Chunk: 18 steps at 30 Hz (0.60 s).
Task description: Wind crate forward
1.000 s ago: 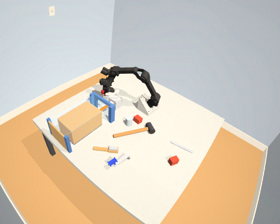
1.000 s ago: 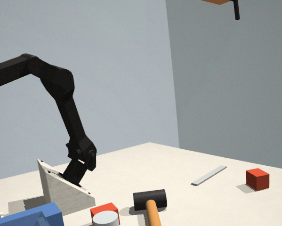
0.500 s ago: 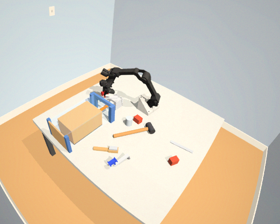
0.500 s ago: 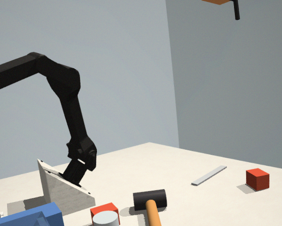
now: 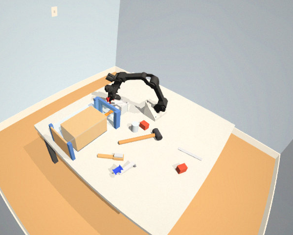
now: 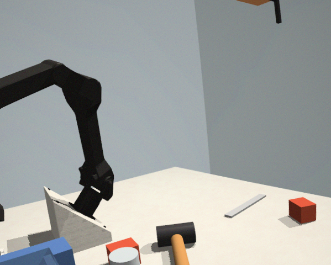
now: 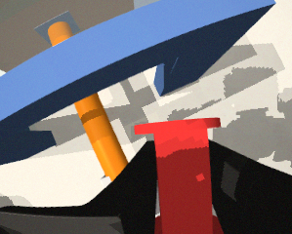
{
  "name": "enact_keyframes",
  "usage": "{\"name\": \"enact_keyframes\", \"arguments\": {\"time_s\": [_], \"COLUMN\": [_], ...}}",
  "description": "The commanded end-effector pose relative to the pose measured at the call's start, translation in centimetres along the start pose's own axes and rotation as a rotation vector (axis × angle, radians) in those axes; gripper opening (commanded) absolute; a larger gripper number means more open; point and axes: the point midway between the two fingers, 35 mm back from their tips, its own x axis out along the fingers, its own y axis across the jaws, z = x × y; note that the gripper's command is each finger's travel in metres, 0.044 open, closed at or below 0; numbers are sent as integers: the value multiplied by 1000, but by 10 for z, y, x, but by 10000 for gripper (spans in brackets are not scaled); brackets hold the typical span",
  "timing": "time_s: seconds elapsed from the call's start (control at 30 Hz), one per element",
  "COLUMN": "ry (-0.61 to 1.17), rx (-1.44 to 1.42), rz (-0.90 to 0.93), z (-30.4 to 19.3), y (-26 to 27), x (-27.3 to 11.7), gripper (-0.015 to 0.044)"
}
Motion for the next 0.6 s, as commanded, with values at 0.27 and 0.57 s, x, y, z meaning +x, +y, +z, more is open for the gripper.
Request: {"name": "enact_keyframes", "arguments": {"time_s": [0.27, 0.57], "ry": [12, 13], "rx": [5, 5], "rz": [33, 34], "z": [-3, -5], "y": [28, 38], "x": [3, 1], "gripper": [0, 0]}}
